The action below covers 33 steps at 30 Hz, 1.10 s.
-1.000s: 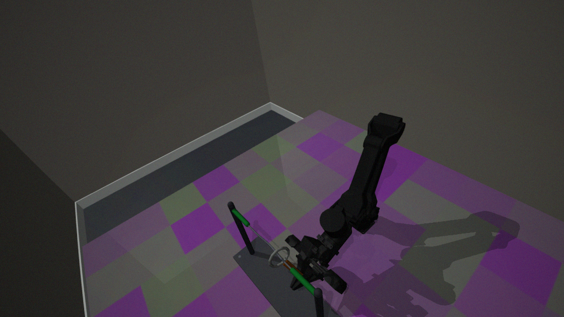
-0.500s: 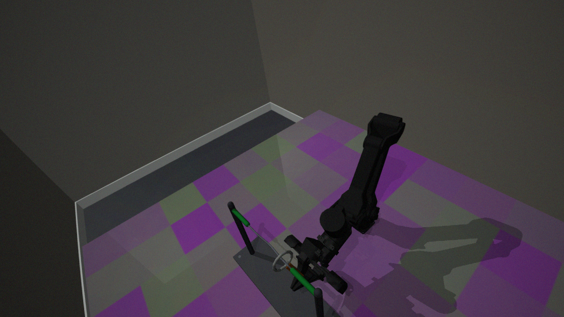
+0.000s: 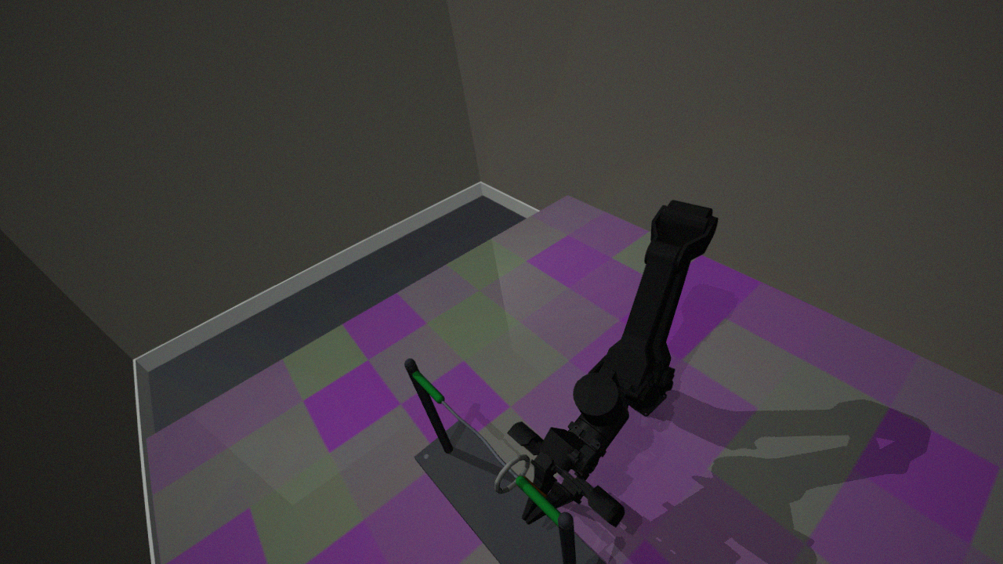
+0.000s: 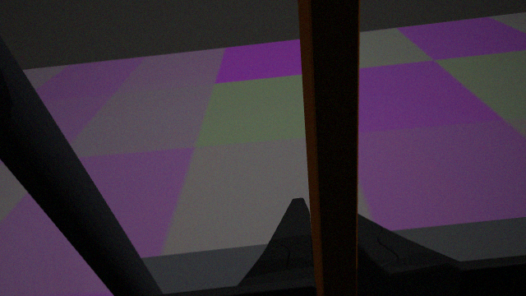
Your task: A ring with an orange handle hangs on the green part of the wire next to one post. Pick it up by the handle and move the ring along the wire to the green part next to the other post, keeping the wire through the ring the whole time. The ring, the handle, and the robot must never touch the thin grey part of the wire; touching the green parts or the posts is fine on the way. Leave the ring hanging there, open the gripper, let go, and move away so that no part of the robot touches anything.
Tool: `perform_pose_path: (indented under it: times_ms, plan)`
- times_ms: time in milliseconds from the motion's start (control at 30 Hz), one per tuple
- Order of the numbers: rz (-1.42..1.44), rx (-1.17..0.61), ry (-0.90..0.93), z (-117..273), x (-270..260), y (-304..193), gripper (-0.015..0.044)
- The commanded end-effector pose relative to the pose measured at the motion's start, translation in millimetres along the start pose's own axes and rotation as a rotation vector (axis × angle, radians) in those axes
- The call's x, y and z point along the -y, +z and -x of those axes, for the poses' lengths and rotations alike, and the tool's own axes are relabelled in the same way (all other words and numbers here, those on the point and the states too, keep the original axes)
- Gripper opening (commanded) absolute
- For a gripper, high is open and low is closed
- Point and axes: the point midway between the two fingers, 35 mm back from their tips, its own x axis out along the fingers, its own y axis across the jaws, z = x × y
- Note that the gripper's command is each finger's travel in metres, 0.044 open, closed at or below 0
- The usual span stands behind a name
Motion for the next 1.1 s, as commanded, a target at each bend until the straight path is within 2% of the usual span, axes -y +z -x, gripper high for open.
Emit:
perform_pose_path:
  times_ms: [0,1067]
  plan:
    - [0.01,0.002,-0.003,-0.1,-2.4,0.0,-0.015]
    - [0.013,0.007,0.004,-3.6,-26.1,-8.3,-0.015]
